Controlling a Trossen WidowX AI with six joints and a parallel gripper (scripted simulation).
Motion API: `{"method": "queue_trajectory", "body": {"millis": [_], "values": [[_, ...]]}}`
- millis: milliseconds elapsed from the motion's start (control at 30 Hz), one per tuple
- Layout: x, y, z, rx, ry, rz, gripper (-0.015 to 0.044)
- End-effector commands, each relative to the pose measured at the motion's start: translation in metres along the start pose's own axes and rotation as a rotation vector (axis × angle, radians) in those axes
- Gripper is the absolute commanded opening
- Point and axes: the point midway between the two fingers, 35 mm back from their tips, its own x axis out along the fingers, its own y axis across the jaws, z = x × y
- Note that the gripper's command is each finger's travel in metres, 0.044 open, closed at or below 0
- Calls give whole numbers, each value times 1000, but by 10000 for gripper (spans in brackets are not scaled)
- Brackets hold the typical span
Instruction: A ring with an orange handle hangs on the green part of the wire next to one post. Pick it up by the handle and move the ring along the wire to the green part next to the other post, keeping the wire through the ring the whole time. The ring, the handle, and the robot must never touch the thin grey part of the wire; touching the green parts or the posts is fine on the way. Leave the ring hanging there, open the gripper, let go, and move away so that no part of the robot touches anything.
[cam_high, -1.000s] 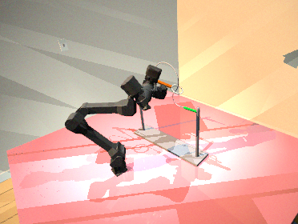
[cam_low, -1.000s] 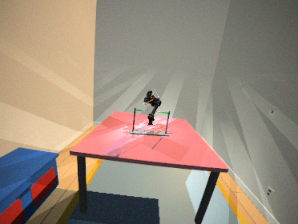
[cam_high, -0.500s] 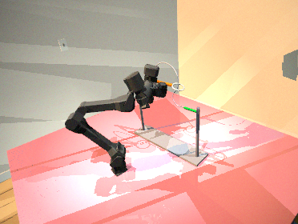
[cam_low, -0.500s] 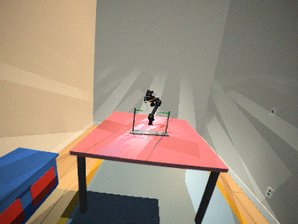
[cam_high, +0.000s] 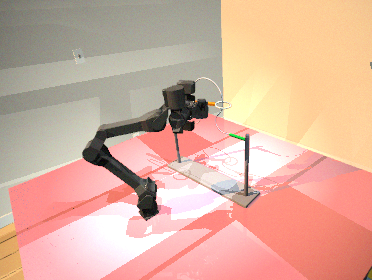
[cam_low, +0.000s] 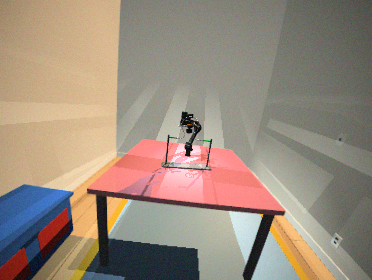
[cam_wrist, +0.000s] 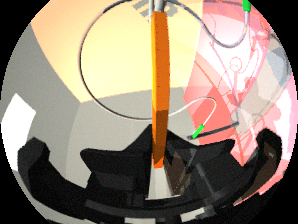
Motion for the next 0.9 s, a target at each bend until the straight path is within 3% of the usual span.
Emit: {"method": "queue_trajectory", "body": {"millis": [0, 867], "values": [[0, 1, -1, -46, 4, -22, -150], [-1, -10, 0, -332, -13, -208, -150]]}}
